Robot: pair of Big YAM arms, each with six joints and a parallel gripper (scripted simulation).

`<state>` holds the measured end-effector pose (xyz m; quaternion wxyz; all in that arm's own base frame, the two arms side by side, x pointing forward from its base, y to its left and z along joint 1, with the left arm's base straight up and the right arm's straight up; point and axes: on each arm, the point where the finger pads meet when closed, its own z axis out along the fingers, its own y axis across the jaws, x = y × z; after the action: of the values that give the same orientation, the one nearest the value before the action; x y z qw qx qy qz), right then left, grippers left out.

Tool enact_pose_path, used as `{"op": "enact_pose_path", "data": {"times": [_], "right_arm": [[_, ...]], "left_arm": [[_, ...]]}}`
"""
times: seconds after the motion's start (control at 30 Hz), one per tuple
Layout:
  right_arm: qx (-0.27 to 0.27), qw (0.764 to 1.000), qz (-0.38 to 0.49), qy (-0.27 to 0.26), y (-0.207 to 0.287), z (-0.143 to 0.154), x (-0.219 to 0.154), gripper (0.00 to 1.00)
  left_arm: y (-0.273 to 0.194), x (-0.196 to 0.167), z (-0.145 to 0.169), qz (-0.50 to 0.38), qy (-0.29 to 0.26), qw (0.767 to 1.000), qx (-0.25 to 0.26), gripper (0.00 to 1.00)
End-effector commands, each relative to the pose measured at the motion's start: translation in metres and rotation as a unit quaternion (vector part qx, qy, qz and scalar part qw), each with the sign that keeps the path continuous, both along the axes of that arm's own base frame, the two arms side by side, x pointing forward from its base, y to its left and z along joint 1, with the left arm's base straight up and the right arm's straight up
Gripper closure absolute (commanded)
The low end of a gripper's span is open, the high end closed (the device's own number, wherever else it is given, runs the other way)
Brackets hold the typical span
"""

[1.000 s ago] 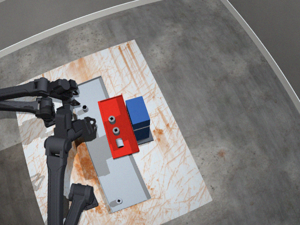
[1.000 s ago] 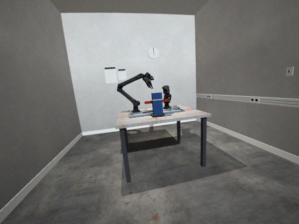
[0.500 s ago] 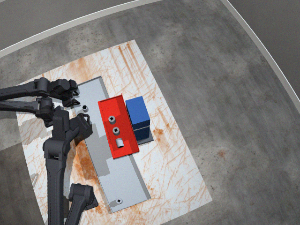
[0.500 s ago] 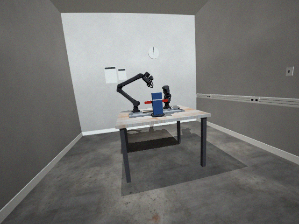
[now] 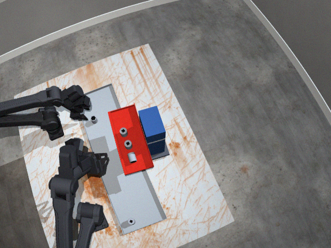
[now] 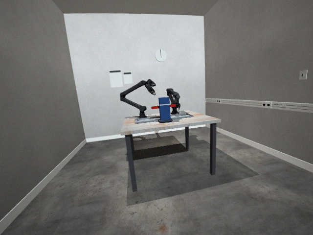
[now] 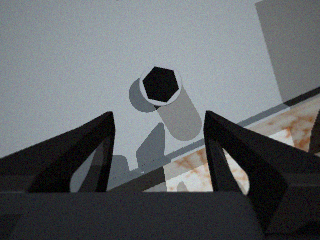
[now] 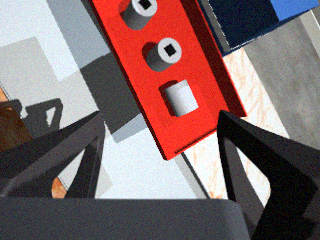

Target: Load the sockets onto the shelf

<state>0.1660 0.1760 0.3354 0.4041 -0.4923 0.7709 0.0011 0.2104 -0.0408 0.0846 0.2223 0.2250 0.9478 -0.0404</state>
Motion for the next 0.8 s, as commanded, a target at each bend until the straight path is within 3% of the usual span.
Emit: {"op": "enact_pose_path", "data": {"times": [0.0,0.3,0.57,0.77], "right_arm": [[0.052,0.993,-0.102,0.034,-0.019,-0.005,-0.005,0.35],[0.103,0.930,-0.348,0.055,-0.116,-0.045,-0.005,0.35],[0.103,0.896,-0.428,0.056,-0.160,-0.061,-0.006,0.35],[0.118,0.869,-0.477,0.061,-0.180,-0.063,-0.007,0.35]], "left_arm": [[0.000,0.021,0.012,-0.079,-0.030,0.996,0.012,0.44],[0.002,0.020,-0.010,-0.107,-0.002,0.994,0.000,0.44],[0.000,0.028,-0.005,-0.104,-0.007,0.995,-0.003,0.44],[-0.009,0.021,-0.038,-0.106,0.013,0.994,-0.005,0.44]]}}
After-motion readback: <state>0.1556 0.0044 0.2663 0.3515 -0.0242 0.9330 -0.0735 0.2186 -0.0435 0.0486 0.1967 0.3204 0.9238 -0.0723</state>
